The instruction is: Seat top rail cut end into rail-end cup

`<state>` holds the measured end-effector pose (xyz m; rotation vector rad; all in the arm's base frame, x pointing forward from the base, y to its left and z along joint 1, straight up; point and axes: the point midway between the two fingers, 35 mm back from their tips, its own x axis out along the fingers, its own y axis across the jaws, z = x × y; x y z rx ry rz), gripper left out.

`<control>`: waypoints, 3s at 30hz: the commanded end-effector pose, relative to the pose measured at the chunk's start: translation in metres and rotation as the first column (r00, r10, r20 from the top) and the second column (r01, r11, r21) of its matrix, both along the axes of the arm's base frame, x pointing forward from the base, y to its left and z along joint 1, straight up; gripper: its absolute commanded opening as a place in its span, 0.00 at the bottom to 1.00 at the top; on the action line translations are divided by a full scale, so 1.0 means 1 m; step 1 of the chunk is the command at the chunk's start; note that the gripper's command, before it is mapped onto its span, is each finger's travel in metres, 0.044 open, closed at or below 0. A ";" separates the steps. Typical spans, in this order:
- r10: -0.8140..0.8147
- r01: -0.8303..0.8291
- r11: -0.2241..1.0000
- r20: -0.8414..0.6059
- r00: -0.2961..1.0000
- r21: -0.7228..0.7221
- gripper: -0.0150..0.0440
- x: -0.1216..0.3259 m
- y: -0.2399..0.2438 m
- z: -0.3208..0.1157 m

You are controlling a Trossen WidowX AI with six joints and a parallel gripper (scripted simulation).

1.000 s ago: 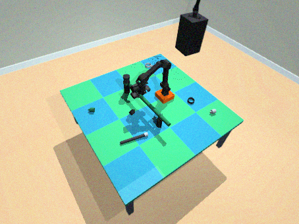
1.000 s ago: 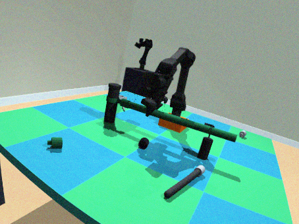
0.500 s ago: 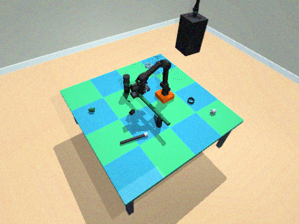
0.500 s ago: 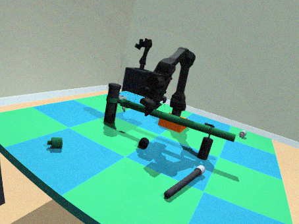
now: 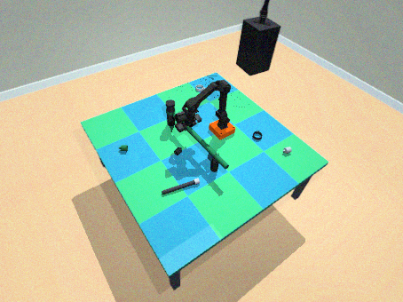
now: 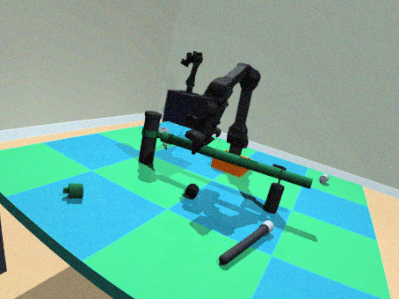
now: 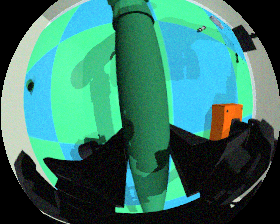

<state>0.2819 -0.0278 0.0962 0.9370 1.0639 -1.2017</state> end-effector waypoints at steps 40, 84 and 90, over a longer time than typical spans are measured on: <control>0.001 -0.001 1.000 -0.001 1.000 0.000 0.25 0.002 -0.012 0.001; 0.009 -0.009 1.000 -0.002 1.000 0.005 1.00 -0.010 0.034 0.083; 0.009 -0.009 1.000 -0.002 1.000 0.005 1.00 -0.010 0.034 0.083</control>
